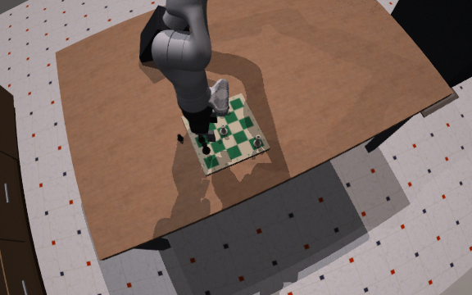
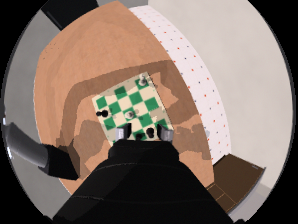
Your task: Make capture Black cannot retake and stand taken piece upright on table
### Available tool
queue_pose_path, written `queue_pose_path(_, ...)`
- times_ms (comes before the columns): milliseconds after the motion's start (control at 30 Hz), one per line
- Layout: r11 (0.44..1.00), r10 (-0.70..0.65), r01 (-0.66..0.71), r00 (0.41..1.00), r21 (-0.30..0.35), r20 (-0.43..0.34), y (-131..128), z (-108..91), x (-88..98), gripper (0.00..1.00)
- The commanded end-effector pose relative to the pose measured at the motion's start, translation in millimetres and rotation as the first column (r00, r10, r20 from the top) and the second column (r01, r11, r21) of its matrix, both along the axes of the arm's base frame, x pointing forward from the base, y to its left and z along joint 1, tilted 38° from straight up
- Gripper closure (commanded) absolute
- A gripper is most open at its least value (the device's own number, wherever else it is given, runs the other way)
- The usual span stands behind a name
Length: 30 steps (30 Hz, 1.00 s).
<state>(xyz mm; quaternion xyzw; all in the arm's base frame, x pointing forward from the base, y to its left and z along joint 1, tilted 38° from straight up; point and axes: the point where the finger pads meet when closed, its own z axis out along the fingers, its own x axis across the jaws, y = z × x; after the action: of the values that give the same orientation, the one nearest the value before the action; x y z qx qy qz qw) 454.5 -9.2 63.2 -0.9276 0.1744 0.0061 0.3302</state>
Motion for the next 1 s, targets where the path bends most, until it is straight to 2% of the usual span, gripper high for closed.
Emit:
queue_pose_path(0,0.994,0.104,-0.101,0.991,-0.035,0.084,36.0,40.3,18.9,0.00)
queue_pose_path(33,0.986,0.164,-0.159,0.979,-0.048,0.125,57.5,61.0,24.4,0.00)
queue_pose_path(67,0.986,0.164,-0.159,0.979,-0.048,0.125,57.5,61.0,24.4,0.00)
queue_pose_path(100,0.978,0.209,-0.202,0.966,-0.059,0.155,74.3,76.5,27.1,0.00)
queue_pose_path(167,0.968,0.249,-0.241,0.951,-0.069,0.182,89.9,90.4,28.5,0.00)
queue_pose_path(200,0.968,0.251,-0.243,0.950,-0.070,0.183,90.7,91.1,28.6,0.00)
queue_pose_path(233,0.968,0.251,-0.243,0.950,-0.070,0.183,90.7,91.1,28.6,0.21)
queue_pose_path(967,0.968,0.251,-0.243,0.950,-0.070,0.183,90.7,91.1,28.6,0.21)
